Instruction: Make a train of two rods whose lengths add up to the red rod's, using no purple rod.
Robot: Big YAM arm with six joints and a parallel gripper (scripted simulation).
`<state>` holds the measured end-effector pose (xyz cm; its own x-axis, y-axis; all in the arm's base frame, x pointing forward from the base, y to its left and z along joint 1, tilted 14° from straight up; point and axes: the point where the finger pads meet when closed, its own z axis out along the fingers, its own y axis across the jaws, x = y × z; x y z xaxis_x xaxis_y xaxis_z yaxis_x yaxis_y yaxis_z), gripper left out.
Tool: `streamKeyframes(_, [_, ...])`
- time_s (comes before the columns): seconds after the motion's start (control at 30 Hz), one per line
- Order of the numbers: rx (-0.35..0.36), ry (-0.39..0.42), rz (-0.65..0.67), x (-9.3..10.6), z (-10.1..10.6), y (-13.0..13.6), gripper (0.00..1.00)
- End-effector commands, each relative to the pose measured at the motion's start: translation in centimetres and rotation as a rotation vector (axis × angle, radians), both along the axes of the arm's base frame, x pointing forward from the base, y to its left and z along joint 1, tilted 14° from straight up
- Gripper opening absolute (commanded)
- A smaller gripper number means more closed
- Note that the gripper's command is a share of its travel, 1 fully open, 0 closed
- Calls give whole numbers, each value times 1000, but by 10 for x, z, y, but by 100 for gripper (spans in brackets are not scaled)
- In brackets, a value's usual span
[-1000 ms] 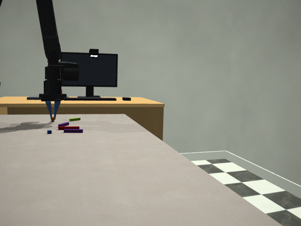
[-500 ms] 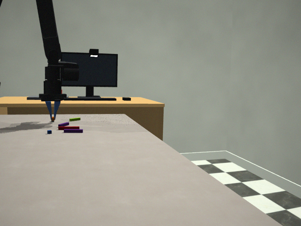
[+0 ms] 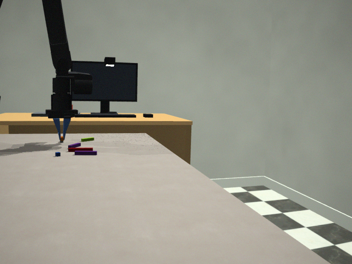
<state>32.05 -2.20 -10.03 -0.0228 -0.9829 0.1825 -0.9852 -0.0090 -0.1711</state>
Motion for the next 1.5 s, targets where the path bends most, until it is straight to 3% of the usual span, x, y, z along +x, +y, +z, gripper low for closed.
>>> streamKeyframes(0.0, [4, -18, 3, 8, 4, -3, 4])
streamKeyframes(1.17, [4, -20, 0, 9, 5, -4, 4])
streamKeyframes(1.47, [4, -18, 0, 11, -3, -5, 4])
